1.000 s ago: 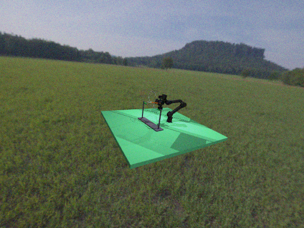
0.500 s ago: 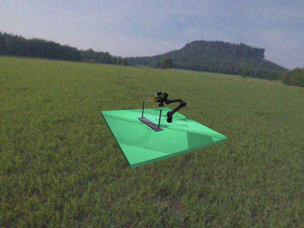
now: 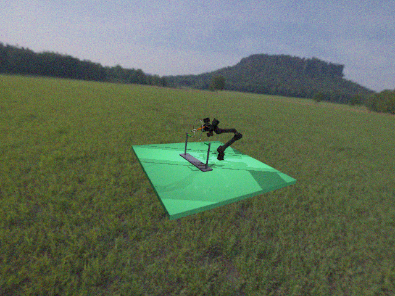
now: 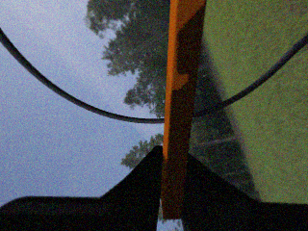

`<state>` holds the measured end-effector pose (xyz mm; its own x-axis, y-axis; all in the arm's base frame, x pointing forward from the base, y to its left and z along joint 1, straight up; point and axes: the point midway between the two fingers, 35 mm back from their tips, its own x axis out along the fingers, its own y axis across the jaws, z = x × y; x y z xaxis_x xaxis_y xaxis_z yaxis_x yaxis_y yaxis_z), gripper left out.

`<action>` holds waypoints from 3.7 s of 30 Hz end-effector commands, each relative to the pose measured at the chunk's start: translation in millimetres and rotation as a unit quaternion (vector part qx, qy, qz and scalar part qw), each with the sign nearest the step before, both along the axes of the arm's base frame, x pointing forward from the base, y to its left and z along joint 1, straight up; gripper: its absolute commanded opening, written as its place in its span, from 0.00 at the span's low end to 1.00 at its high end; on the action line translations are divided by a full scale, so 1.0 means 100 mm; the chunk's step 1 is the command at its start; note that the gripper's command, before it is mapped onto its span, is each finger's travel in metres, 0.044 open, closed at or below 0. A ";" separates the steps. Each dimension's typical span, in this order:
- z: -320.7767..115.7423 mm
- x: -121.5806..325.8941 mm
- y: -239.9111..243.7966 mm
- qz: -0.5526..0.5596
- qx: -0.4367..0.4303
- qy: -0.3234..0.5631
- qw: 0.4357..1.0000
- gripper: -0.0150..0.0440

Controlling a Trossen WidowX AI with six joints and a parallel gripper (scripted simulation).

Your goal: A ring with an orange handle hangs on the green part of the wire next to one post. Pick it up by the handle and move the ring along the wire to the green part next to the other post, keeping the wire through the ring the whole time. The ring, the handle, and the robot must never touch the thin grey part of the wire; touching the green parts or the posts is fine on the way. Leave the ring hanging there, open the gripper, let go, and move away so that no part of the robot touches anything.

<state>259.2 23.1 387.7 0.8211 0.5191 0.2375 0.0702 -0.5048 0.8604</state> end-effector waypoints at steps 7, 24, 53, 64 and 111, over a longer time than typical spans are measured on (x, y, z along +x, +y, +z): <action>0.04 0.01 -0.03 0.004 -0.022 0.005 1.000 0.00; -0.02 0.01 -0.01 0.007 -0.122 0.003 0.992 0.00; -0.19 0.01 0.02 0.007 -0.317 0.000 0.948 0.00; -0.25 0.01 0.02 0.004 -0.386 -0.003 0.922 0.00; -0.51 0.03 -0.11 -0.014 -0.652 -0.025 0.758 0.00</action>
